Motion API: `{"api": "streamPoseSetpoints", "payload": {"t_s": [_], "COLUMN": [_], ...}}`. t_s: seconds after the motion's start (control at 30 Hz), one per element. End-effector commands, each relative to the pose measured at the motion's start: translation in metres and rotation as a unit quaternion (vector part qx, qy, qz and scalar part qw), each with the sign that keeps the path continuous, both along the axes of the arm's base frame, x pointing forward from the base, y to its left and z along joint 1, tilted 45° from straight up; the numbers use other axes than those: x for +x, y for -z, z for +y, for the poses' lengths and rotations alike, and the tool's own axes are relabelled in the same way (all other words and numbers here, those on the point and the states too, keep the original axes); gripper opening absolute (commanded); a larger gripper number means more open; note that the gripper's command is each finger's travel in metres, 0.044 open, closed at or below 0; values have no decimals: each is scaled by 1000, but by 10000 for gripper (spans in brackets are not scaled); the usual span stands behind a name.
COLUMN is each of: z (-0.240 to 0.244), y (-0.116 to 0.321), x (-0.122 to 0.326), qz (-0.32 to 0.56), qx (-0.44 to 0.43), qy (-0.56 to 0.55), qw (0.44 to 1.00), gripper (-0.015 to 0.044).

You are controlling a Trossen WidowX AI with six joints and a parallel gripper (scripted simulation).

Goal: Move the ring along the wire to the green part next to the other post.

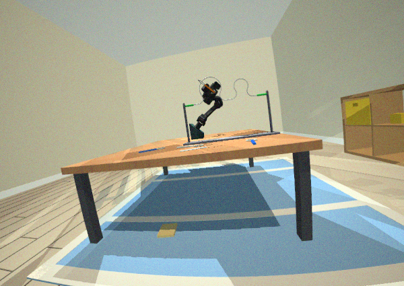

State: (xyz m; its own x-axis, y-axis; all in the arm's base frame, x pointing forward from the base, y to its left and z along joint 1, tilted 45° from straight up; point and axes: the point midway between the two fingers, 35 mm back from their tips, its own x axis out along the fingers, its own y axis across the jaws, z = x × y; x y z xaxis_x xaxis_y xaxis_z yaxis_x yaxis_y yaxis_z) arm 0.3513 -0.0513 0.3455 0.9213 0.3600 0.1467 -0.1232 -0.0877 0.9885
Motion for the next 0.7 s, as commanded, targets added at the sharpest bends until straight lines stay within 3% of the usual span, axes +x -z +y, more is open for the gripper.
{"api": "streamPoseSetpoints", "payload": {"t_s": [0.0, 0.67], "z": [-1, -3], "y": [-1, -10], "x": [0, 0], "qz": [-2, -17], "qx": [30, 155], "qy": [2, 2], "qw": [1000, 988], "gripper": [-150, -150]}}
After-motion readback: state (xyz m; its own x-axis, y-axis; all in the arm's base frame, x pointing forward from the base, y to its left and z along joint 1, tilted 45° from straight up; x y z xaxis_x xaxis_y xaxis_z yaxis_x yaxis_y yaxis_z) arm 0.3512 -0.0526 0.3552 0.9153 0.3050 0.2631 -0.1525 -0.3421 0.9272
